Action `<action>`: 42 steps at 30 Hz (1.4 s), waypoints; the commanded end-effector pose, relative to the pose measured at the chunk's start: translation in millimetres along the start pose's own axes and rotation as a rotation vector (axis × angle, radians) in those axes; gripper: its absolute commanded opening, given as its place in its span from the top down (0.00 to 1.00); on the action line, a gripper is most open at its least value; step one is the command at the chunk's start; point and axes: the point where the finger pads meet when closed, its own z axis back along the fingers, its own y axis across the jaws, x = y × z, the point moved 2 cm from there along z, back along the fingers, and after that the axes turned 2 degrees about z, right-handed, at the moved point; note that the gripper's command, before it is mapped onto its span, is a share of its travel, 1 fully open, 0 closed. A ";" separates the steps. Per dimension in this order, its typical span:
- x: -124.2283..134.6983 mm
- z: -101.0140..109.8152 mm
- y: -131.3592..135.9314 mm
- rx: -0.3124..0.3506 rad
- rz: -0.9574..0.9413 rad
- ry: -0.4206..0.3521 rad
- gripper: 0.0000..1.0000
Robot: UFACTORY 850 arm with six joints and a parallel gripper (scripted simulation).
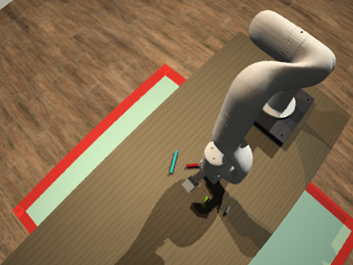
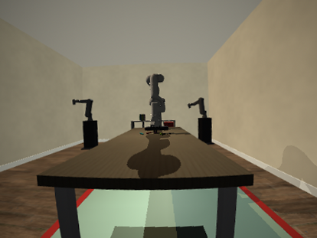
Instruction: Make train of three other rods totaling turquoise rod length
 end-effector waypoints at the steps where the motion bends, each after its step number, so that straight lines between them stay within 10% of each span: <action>1: -0.9 0.4 -0.1 0.000 0.000 0.002 0.96; 32: -0.9 0.4 -0.1 0.000 0.000 0.002 0.96; 42: -0.9 0.4 -0.1 0.000 0.000 0.002 0.80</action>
